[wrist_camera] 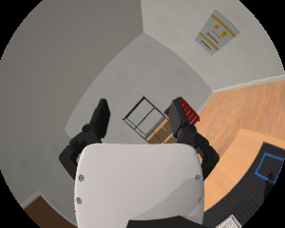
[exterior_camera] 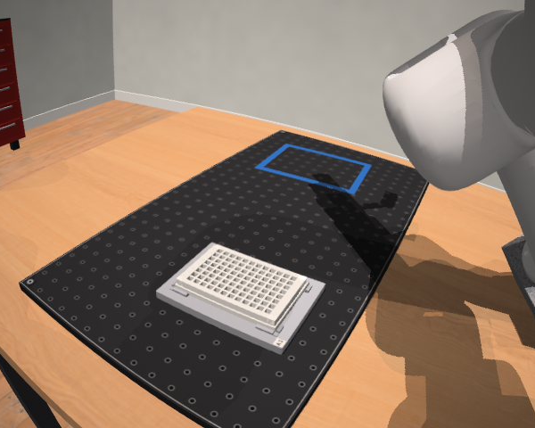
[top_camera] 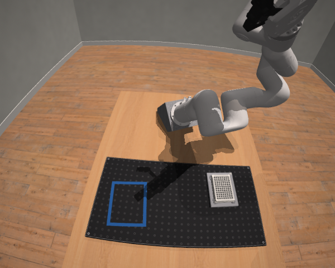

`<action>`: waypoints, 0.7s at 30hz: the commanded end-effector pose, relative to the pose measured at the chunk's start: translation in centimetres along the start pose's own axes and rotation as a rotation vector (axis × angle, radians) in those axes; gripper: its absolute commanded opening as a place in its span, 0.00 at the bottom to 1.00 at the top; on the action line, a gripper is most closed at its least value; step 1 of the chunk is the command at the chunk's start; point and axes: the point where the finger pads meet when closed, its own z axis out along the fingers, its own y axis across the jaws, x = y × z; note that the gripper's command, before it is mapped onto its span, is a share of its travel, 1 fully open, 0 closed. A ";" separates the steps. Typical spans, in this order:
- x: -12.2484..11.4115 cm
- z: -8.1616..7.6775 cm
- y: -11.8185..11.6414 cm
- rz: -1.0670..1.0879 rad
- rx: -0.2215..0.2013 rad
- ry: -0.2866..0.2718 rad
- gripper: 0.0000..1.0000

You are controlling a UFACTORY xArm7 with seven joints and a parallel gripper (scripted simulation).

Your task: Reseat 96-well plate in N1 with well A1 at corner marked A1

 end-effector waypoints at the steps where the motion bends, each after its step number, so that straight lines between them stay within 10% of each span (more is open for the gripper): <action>1: -0.9 0.8 2.3 -0.023 -0.081 -0.036 1.00; 6: -1.4 1.2 3.5 -0.023 -0.081 -0.036 1.00; 10: -2.3 1.5 5.3 -0.062 -0.183 -0.099 1.00; 17: -3.4 1.9 7.5 -0.062 -0.183 -0.099 1.00; 21: -4.4 1.9 9.2 -0.106 -0.280 -0.174 1.00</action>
